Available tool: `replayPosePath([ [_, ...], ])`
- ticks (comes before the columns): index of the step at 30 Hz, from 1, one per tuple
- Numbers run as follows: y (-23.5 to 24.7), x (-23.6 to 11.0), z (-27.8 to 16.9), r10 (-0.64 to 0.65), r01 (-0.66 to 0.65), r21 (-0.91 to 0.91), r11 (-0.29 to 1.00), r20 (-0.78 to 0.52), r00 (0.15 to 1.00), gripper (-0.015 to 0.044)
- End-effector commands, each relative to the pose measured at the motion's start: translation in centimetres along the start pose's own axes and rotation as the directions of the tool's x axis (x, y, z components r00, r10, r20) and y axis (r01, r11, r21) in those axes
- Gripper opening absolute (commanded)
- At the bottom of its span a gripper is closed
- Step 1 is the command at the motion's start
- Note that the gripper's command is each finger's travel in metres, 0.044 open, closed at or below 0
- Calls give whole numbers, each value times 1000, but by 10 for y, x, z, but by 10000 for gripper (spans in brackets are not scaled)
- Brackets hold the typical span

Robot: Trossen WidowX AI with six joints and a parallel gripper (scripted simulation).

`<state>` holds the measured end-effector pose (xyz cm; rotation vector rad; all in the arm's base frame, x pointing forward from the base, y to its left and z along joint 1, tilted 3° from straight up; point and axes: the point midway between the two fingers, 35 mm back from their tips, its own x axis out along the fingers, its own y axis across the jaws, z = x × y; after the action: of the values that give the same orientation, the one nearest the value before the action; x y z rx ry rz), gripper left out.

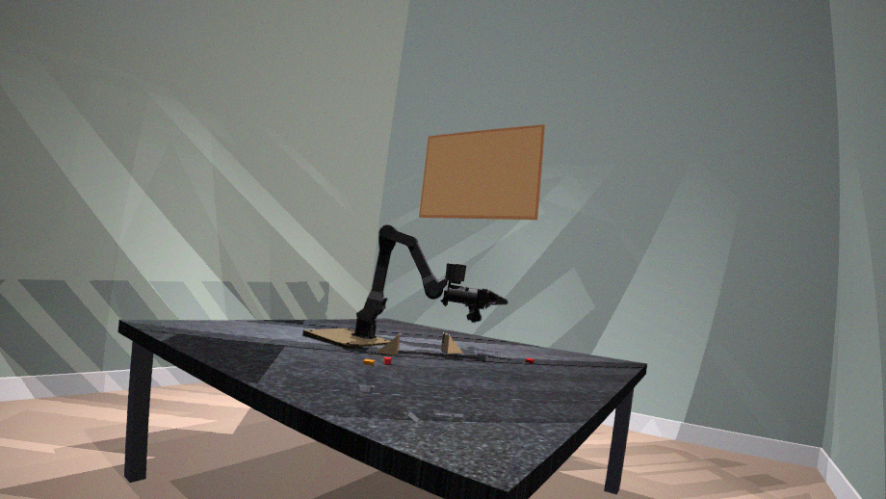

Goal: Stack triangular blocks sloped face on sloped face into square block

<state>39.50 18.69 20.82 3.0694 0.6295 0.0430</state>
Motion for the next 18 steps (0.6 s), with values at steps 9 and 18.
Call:
replayPosePath([
  [9, 5, 8, 56, 6, 93, -185, 978, 473, 881, 440],
  [18, 14, -48, 77, 13, 354, -223, 908, 861, 509, 440],
])
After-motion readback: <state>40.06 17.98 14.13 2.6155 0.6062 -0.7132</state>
